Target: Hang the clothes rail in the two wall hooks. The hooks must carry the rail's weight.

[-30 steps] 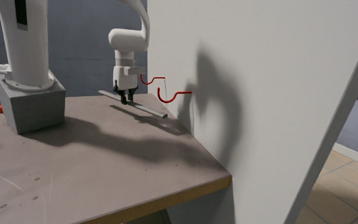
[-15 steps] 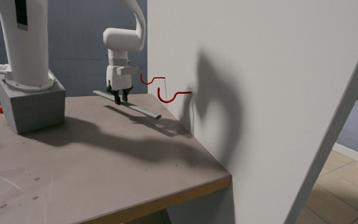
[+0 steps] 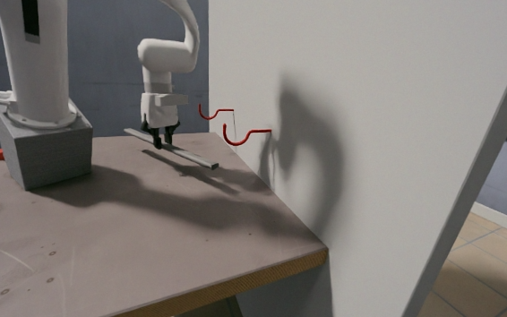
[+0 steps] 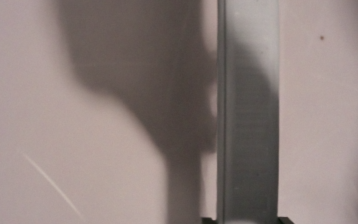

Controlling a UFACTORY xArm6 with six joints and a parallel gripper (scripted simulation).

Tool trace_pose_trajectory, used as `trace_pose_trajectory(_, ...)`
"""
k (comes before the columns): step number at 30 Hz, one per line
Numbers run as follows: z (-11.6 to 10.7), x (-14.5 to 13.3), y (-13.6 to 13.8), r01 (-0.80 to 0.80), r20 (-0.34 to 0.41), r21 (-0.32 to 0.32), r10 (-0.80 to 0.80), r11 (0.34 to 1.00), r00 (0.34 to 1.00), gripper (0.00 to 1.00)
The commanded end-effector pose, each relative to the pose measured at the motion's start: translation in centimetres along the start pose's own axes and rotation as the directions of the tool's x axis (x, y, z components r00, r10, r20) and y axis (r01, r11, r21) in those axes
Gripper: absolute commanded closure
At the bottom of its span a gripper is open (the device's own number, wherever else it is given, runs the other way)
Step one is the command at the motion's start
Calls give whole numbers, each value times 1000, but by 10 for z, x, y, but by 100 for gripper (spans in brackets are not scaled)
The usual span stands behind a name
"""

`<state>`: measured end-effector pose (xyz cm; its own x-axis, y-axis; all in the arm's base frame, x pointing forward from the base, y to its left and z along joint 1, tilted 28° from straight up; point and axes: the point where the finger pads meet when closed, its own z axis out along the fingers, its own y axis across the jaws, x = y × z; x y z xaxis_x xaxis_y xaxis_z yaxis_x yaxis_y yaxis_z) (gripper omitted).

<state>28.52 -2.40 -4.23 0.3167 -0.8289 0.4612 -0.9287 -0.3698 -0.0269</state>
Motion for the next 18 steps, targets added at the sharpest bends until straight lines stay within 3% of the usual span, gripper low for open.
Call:
trace_pose_trajectory(1, 0, -1, 1, 0, 0, 2, 0, 1000, 1000, 100)
trace_pose_trajectory(18, -14, -1, 1, 0, 0, 2, 0, 1000, 1000, 100)
